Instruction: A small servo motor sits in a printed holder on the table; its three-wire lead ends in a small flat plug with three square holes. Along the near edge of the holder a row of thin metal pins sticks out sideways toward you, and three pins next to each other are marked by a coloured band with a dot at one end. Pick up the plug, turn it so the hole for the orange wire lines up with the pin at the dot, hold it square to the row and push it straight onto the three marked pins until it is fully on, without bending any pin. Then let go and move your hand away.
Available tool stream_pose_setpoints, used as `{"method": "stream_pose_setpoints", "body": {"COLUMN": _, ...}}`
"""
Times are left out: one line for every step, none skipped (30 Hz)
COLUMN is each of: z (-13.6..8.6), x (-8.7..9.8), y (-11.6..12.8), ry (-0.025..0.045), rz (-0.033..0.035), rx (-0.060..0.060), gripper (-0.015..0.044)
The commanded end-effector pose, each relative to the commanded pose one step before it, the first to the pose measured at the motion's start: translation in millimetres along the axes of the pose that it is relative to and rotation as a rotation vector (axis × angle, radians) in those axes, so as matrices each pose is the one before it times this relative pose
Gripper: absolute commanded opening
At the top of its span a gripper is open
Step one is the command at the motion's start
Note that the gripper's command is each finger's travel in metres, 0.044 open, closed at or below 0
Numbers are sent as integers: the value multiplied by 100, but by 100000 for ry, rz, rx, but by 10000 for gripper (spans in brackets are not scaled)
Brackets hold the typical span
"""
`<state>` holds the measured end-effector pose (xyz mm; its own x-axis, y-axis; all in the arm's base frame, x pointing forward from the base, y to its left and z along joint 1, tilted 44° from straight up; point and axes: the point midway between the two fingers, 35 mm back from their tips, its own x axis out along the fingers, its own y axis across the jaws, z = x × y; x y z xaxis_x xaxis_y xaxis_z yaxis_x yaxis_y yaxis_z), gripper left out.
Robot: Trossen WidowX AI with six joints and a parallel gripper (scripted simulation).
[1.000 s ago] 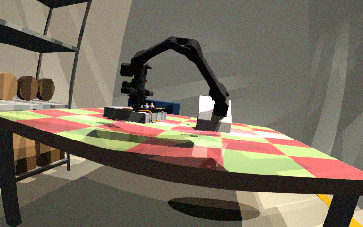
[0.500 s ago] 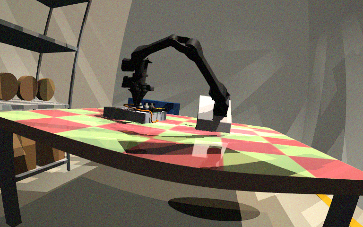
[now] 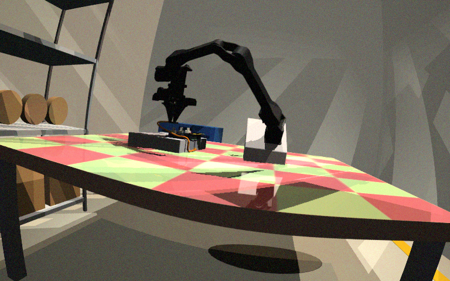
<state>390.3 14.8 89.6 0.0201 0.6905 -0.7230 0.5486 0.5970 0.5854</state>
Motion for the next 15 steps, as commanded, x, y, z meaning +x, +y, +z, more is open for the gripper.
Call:
{"method": "stream_pose_setpoints", "body": {"z": -456, "x": -450, "y": -667, "ry": -773, "rz": -190, "rx": 13995, "gripper": 0}}
{"method": "stream_pose_setpoints", "body": {"z": -69, "x": -31, "y": -169, "ry": -18, "rz": -23, "rx": 3476, "gripper": 0}}
{"method": "stream_pose_setpoints", "body": {"z": -64, "x": -30, "y": -171, "ry": -18, "rz": -22, "rx": 3476, "gripper": 0}}
{"method": "stream_pose_setpoints", "body": {"z": -59, "x": -29, "y": -173, "ry": -18, "rz": -21, "rx": 3476, "gripper": 0}}
{"method": "stream_pose_setpoints", "body": {"z": -54, "x": -28, "y": -175, "ry": -18, "rz": -20, "rx": 3476, "gripper": 0}}
{"method": "stream_pose_setpoints", "body": {"z": -49, "x": -27, "y": -177, "ry": -18, "rz": -19, "rx": 3476, "gripper": 0}}
{"method": "stream_pose_setpoints", "body": {"z": -44, "x": -26, "y": -179, "ry": -17, "rz": -18, "rx": 3476, "gripper": 0}}
{"method": "stream_pose_setpoints", "body": {"z": -39, "x": -25, "y": -181, "ry": -17, "rz": -17, "rx": 3476, "gripper": 0}}
{"method": "stream_pose_setpoints", "body": {"z": -34, "x": -24, "y": -182, "ry": -17, "rz": -17, "rx": 3476, "gripper": 0}}
{"method": "stream_pose_setpoints", "body": {"z": -28, "x": -23, "y": -184, "ry": -17, "rz": -16, "rx": 3476, "gripper": 0}}
{"method": "stream_pose_setpoints", "body": {"z": -23, "x": -22, "y": -185, "ry": -17, "rz": -15, "rx": 3476, "gripper": 0}}
{"method": "stream_pose_setpoints", "body": {"z": -17, "x": -21, "y": -186, "ry": -16, "rz": -14, "rx": 3476, "gripper": 0}}
{"method": "stream_pose_setpoints", "body": {"z": -12, "x": -20, "y": -187, "ry": -16, "rz": -14, "rx": 3476, "gripper": 0}}
{"method": "stream_pose_setpoints", "body": {"z": -6, "x": -19, "y": -187, "ry": -15, "rz": -13, "rx": 3475, "gripper": 0}}
{"method": "stream_pose_setpoints", "body": {"z": -1, "x": -18, "y": -188, "ry": -15, "rz": -12, "rx": 3475, "gripper": 0}}
